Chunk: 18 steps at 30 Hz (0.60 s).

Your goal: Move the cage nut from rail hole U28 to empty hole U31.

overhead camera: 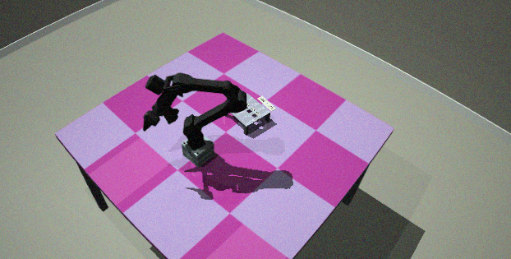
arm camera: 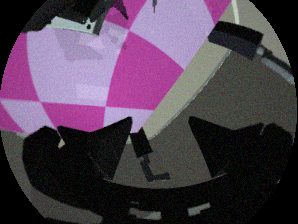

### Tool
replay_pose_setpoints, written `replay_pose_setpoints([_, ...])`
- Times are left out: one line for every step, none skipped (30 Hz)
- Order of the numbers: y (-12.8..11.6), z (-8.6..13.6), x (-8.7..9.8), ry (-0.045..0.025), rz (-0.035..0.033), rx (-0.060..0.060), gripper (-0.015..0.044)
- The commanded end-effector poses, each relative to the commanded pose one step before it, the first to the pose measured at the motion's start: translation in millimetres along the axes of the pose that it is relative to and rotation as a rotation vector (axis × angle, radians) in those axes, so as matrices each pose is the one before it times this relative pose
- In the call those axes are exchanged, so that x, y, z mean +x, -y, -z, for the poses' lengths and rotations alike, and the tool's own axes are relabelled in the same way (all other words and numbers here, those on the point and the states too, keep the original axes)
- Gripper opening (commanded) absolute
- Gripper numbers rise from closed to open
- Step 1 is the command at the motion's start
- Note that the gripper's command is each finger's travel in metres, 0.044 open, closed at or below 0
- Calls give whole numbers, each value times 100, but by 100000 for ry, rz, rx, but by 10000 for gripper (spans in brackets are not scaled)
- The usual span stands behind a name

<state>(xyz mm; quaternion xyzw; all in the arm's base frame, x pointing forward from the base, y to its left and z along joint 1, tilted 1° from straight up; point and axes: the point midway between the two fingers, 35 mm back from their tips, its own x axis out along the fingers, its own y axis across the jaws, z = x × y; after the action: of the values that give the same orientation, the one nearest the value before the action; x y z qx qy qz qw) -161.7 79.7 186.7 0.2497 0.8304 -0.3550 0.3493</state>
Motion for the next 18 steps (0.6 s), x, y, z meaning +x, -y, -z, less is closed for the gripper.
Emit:
replay_pose_setpoints([-125,133,-4,-162,-582,1258,426])
replay_pose_setpoints([-377,400,-14,-502,-1734,3782,440])
replay_pose_setpoints([-630,678,-25,-885,-2845,6324,440])
replay_pose_setpoints([-756,846,-28,-1148,-3366,7689,440])
replay_pose_setpoints([-744,881,-21,-1227,-3279,7728,440])
replay_pose_setpoints([-730,915,-14,-1300,-3191,7764,440])
replay_pose_setpoints([-715,949,-7,-1368,-3102,7800,440])
replay_pose_setpoints([-699,984,0,-1431,-3011,7835,440])
replay_pose_setpoints([-682,1018,8,-1488,-2921,7870,440])
replay_pose_setpoints([-664,1052,15,-1540,-2829,7903,440])
replay_pose_setpoints([-631,1065,27,-1577,-2650,7721,440])
replay_pose_setpoints([-612,1098,35,-1616,-2563,7751,440])
replay_pose_setpoints([-592,1130,44,-1650,-2478,7780,440])
replay_pose_setpoints([-570,1162,52,-1679,-2393,7808,440])
replay_pose_setpoints([-547,1194,61,-1704,-2308,7835,440])
replay_pose_setpoints([-523,1226,70,-1724,-2226,7862,440])
replay_pose_setpoints([-498,1258,80,-1741,-2144,7887,440])
replay_pose_setpoints([-472,1289,89,-1753,-2064,7912,440])
